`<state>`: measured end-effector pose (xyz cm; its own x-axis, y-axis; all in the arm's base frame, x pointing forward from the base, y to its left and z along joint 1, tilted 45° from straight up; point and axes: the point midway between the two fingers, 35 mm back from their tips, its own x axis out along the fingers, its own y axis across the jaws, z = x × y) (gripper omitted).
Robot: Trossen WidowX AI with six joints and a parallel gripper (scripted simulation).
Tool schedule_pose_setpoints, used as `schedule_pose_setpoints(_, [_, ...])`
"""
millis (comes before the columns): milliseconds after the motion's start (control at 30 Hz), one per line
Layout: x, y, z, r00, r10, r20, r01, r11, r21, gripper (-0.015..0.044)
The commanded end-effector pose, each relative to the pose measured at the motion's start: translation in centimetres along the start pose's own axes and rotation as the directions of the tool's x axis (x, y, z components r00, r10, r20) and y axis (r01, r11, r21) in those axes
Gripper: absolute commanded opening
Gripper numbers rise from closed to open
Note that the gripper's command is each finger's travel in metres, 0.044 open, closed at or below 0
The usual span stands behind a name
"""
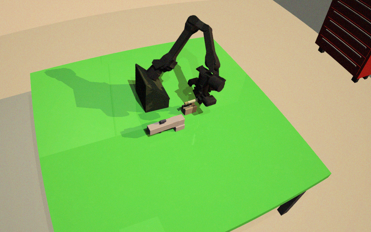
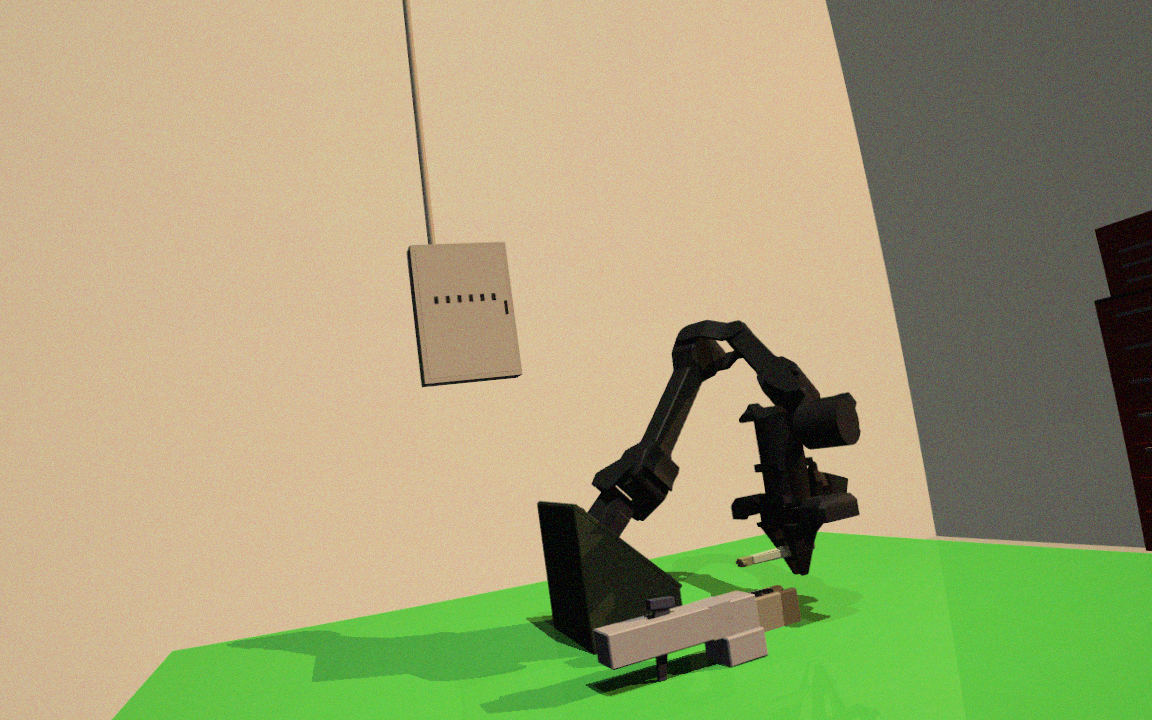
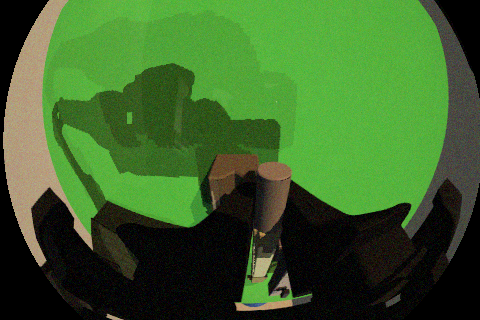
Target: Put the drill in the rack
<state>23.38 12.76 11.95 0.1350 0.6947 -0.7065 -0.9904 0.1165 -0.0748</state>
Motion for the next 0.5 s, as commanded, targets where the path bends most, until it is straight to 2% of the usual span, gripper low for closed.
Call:
schedule_pose_setpoints(0, [0.0, 0.7, 0.1, 1.0, -0.004, -0.003, 0.004, 1.0, 0.003, 0.0])
schedule_pose_setpoints(467, [1.4, 1.8, 0.4, 1.0, -0.004, -0.002, 0.004, 1.0, 0.003, 0.0])
